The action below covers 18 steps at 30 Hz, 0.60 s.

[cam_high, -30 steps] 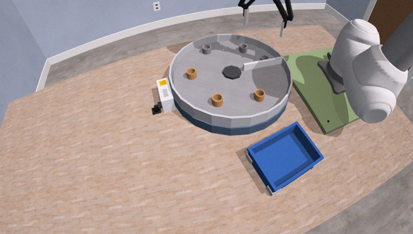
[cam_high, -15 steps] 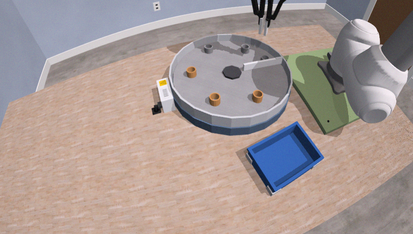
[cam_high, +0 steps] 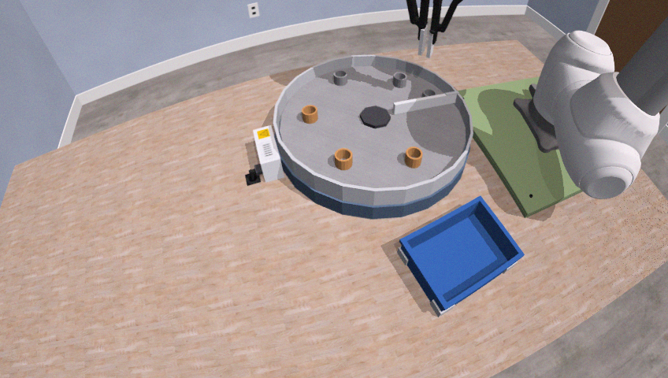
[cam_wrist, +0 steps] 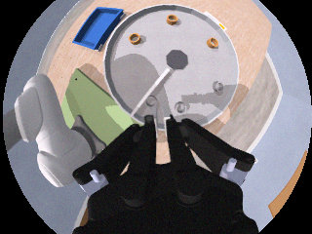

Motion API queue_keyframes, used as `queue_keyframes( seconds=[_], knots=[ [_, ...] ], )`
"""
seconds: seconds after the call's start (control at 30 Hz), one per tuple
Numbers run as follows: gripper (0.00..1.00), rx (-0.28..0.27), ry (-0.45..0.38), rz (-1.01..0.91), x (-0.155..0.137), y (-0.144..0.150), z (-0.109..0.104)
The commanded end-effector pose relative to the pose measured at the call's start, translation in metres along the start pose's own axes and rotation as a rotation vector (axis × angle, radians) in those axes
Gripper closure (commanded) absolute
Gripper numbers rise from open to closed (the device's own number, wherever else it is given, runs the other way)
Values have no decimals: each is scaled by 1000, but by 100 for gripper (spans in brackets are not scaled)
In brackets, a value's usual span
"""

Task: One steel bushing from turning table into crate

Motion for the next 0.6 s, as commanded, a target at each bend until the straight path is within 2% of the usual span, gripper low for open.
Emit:
queue_keyframes(
  seconds=[0.0,0.57],
  knots=[
    [93,0,0,0,0,0,0],
    [91,0,0,0,0,0,0]
  ],
)
Point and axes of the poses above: the point where the finger pads meet when closed, its own z axis out along the fingers, its own y axis across the jaws, x = y × z, the point moved 9 cm from there along -z, back along the fingers, and after that the axes turned 3 degrees about -z, right-handed, at the moved point
